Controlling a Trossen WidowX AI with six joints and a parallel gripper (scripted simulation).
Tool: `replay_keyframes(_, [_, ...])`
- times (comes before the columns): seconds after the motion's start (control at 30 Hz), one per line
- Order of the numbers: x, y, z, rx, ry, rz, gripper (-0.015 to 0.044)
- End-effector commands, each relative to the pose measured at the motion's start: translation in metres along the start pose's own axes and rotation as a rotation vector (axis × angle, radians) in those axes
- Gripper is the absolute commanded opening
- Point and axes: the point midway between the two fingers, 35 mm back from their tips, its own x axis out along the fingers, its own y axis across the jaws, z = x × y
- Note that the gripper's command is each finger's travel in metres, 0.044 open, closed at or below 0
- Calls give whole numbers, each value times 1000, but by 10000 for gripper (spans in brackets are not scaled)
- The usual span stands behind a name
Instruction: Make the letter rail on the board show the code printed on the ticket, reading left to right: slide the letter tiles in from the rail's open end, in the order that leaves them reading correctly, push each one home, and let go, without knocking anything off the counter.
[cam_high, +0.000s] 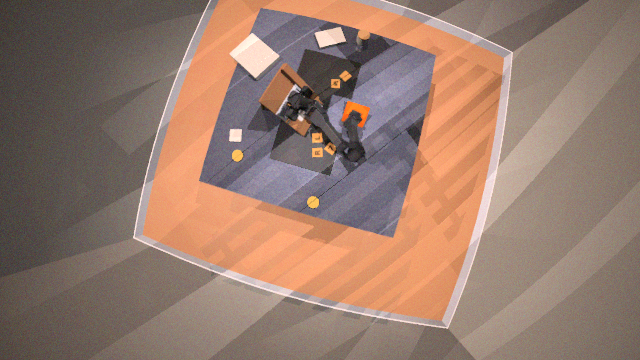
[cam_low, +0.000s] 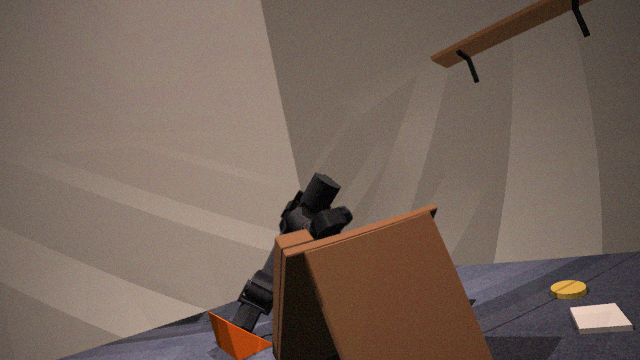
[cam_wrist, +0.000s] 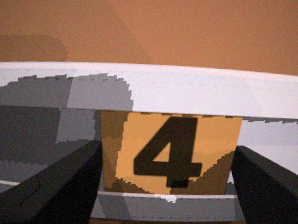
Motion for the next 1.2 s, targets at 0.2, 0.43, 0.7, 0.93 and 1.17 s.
replay_keyframes(0.2, [1, -11, -2, 2, 6, 0, 0])
replay_keyframes(0.43, [1, -17, -2, 2, 6, 0, 0])
replay_keyframes(0.7, [1, -23, -2, 2, 6, 0, 0])
replay_keyframes(0.93, [1, -29, -2, 2, 6, -1, 0])
replay_keyframes(1.17, [1, -35, -2, 1, 6, -1, 0])
